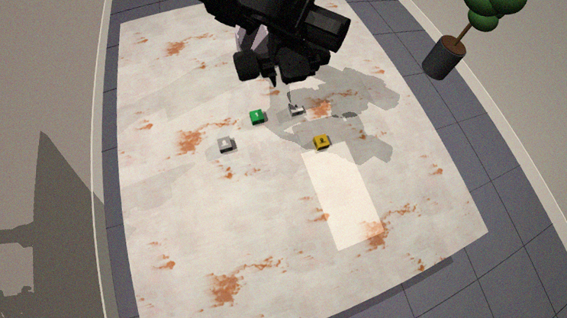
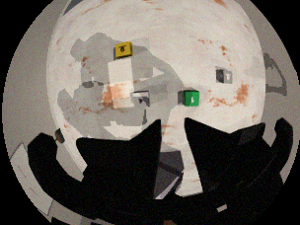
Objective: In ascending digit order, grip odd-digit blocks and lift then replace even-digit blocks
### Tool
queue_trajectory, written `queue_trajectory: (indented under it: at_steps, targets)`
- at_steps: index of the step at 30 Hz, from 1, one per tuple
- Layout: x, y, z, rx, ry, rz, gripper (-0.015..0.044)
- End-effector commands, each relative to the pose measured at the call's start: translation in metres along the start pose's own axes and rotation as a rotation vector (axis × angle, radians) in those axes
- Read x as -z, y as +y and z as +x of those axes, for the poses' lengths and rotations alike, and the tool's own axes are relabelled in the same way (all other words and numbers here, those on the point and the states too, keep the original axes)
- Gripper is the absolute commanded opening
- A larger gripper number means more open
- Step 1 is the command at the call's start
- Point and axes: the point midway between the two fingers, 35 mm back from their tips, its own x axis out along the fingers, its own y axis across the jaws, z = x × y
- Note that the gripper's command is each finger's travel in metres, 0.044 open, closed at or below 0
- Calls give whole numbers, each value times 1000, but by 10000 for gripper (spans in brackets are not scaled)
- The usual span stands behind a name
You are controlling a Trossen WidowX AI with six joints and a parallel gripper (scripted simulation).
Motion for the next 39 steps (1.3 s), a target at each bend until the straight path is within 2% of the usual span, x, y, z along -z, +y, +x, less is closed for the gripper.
queue_trajectory:
  at_steps: [1,6,8,13,17,39]
  targets:
    - [2,40,0,-1,1,0,120]
    - [2,43,1,-1,1,0,120]
    - [1,43,11,-3,1,0,173]
    - [2,42,80,2,1,1,304]
    - [2,42,82,3,1,1,400]
    - [2,41,113,4,1,0,400]
